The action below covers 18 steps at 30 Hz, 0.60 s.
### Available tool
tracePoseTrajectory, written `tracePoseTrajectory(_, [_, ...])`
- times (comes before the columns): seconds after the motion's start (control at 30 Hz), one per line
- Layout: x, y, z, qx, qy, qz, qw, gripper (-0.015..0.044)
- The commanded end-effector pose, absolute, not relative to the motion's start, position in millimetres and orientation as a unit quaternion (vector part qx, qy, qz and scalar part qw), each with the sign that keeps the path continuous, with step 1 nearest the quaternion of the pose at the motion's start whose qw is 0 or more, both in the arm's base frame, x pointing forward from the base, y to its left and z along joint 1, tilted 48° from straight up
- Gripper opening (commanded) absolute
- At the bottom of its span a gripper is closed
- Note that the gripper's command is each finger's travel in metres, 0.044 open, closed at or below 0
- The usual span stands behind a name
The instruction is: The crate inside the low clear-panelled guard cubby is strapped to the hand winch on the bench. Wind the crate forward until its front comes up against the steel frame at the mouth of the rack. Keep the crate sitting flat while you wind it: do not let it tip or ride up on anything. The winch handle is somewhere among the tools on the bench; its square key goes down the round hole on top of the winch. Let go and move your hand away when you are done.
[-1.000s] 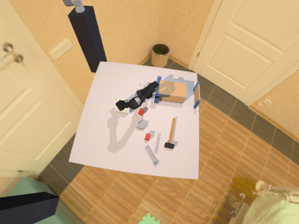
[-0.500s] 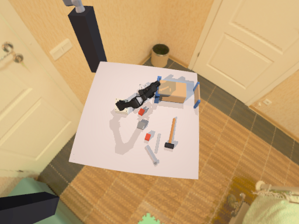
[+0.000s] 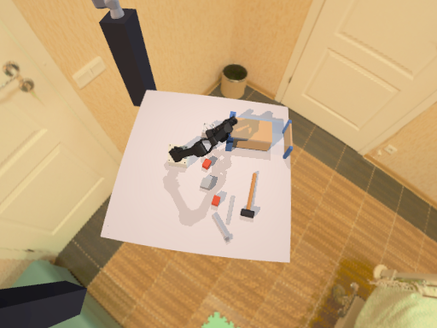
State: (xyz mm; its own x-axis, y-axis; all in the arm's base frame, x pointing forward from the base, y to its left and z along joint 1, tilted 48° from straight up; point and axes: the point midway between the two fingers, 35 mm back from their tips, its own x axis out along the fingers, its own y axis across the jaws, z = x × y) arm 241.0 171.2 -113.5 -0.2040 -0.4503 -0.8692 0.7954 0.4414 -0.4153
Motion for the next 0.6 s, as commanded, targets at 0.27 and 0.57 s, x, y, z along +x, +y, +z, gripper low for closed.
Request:
tracePoseTrajectory(0.27, [254, 186, -127, 0.155, 0.587, -0.500, 0.618, 0.0000])
tracePoseTrajectory(0.57, [259, 194, -135, 0.155, 0.587, -0.499, 0.618, 0.0000])
